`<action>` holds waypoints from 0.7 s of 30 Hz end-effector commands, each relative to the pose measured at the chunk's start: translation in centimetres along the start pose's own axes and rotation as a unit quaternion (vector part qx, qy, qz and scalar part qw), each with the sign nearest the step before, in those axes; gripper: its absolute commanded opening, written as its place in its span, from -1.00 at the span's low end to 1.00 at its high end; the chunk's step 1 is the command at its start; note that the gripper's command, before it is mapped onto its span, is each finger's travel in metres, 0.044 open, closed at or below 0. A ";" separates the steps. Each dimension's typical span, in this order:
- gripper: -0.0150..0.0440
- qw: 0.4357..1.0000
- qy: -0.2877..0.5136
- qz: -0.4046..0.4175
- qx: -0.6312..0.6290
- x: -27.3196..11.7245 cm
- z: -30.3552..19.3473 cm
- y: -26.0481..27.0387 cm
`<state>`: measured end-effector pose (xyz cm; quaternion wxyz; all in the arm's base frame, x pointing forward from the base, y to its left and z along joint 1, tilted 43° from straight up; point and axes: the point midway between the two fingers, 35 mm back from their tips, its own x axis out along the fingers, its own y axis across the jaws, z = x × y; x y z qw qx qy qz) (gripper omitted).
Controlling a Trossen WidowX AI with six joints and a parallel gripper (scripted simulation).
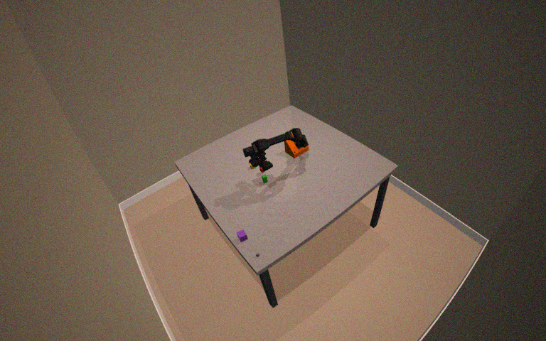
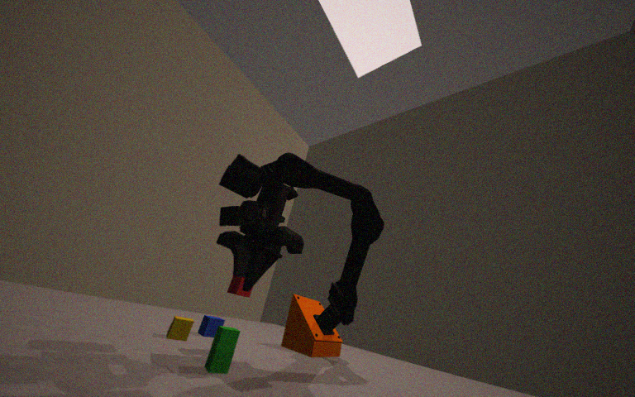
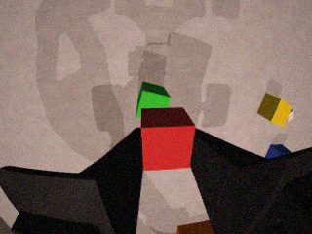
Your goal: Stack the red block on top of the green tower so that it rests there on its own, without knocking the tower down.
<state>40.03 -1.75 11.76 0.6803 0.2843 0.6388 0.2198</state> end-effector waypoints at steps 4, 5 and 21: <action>-0.49 1.000 0.005 0.004 0.002 1.8 -0.1 0.2; -0.49 1.000 0.005 0.004 0.002 2.0 -0.1 0.2; -0.49 1.000 0.005 0.004 0.002 4.7 -0.1 0.2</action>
